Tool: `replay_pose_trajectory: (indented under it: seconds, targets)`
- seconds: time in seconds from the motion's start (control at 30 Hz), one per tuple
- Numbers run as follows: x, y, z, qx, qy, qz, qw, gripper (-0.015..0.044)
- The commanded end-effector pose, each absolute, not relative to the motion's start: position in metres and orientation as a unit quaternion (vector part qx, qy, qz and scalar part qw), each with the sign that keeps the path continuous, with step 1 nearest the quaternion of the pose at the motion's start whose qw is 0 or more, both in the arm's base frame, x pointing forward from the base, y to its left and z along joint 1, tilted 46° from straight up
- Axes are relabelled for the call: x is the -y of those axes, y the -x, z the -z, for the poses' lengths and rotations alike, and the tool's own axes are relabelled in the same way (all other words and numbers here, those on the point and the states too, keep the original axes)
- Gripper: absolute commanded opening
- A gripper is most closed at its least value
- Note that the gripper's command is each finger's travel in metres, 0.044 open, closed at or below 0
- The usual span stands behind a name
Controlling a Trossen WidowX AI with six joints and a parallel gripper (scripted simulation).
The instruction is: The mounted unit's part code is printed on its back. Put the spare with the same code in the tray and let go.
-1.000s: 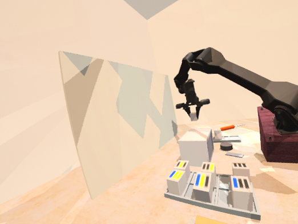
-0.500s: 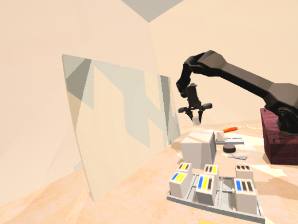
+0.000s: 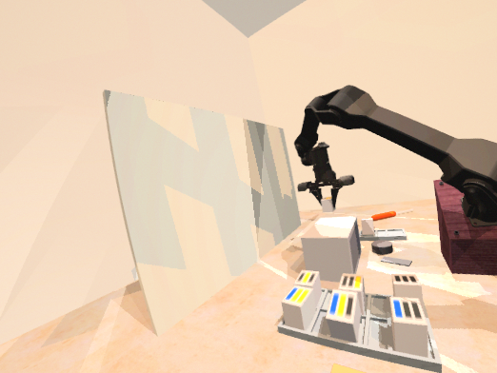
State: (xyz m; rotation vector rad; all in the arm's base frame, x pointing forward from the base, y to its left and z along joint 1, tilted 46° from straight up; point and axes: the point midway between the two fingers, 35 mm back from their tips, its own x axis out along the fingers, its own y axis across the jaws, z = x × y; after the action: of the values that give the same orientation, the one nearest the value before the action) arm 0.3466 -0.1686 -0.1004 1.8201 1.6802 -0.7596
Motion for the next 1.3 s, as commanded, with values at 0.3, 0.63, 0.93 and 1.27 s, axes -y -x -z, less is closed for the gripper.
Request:
replay_pose_trajectory:
  seconds: [0.3, 0.63, 0.93, 1.27]
  targets:
    - [0.159, -0.346, 0.109, -0.624, -0.678, 0.281, 0.267, 0.0000]
    - [0.152, -0.346, 0.115, -0.624, -0.678, 0.281, 0.267, 0.0000]
    - [0.147, -0.346, 0.120, -0.624, -0.679, 0.281, 0.266, 0.0000]
    - [0.140, -0.346, 0.126, -0.624, -0.679, 0.281, 0.266, 0.0000]
